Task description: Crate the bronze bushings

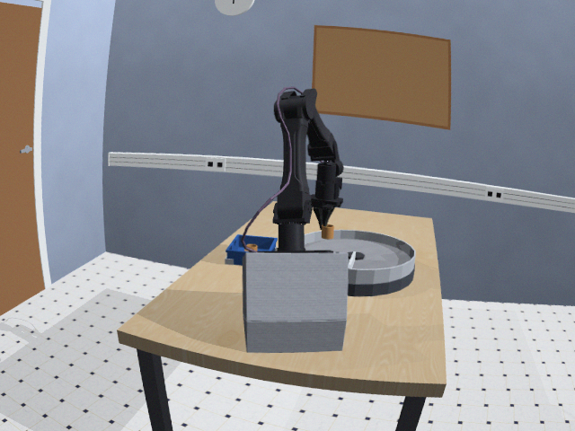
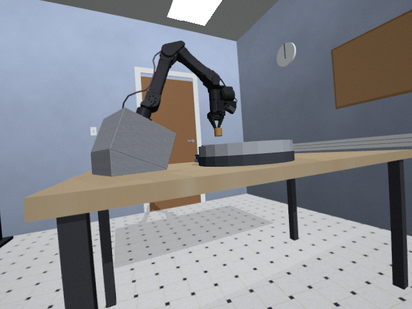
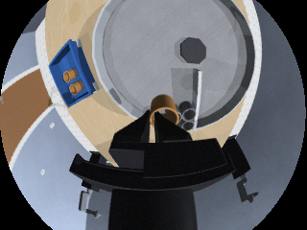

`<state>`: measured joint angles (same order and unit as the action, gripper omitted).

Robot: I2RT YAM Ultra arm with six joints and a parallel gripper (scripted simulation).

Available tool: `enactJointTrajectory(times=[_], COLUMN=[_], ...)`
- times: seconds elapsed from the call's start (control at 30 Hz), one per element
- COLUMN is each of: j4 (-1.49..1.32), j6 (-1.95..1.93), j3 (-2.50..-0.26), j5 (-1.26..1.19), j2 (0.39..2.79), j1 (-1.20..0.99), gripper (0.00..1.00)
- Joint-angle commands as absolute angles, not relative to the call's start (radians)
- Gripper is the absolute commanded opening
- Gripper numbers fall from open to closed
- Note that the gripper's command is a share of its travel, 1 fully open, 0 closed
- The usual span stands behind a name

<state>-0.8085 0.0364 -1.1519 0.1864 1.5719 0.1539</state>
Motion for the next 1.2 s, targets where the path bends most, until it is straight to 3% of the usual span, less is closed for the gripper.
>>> enactJointTrajectory(times=[0.0, 1.17], j4=[-0.863, -1.19], j6=[0.007, -0.173], j3=[-1.243, -2.089], j5=[0.161, 0.035], j2=[1.616, 2.093], j1=[0.118, -0.236], gripper=[0.0, 0.0])
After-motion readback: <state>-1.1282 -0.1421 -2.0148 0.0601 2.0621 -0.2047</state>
